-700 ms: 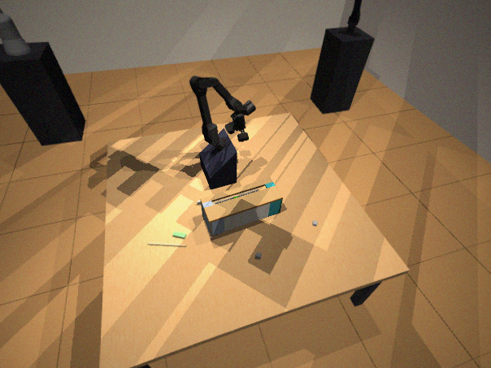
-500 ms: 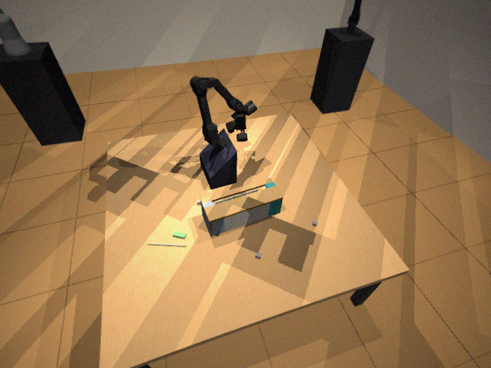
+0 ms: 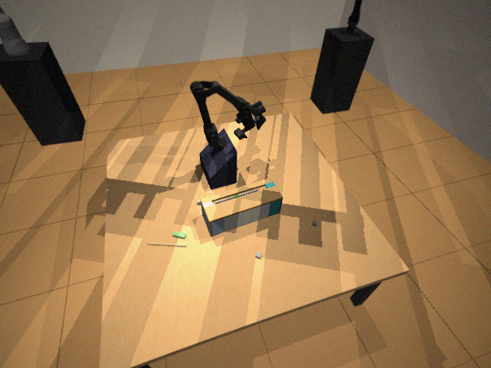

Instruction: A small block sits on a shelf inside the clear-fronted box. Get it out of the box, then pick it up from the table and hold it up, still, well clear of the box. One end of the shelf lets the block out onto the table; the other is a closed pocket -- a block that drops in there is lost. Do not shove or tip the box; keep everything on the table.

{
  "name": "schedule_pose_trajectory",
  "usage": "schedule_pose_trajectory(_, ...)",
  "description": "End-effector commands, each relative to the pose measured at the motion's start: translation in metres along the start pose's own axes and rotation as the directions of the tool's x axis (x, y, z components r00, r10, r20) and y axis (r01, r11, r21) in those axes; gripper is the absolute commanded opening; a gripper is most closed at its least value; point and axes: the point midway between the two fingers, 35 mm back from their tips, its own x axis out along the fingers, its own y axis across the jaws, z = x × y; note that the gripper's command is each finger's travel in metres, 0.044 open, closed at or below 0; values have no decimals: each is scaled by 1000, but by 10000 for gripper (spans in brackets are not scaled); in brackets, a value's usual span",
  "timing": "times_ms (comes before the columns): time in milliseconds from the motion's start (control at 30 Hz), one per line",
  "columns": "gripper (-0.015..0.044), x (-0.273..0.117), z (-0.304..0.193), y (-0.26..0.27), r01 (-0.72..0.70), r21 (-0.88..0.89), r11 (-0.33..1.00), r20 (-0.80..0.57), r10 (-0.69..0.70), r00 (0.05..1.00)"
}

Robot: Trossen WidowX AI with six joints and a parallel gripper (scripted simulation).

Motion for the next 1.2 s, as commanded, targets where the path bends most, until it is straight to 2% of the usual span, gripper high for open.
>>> schedule_pose_trajectory(0, 400, -41, -59, -5, 107, 710, 696, -53, -99, 994)
schedule_pose_trajectory(267, 400, -64, -100, 10, 112, 968, 223, -84, -131, 988)
schedule_pose_trajectory(433, 400, -77, -127, 22, 104, 990, -95, -117, -150, 982)
schedule_pose_trajectory(567, 400, -88, -148, 37, 81, 931, -357, -146, -158, 977)
schedule_pose_trajectory(733, 400, -99, -174, 60, 29, 736, -676, -180, -154, 972)
schedule_pose_trajectory(867, 400, -107, -191, 82, -19, 509, -860, -204, -142, 969)
schedule_pose_trajectory(1033, 400, -116, -210, 111, -82, 176, -981, -228, -121, 966)
schedule_pose_trajectory(1167, 400, -121, -221, 136, -128, -106, -986, -243, -99, 965)
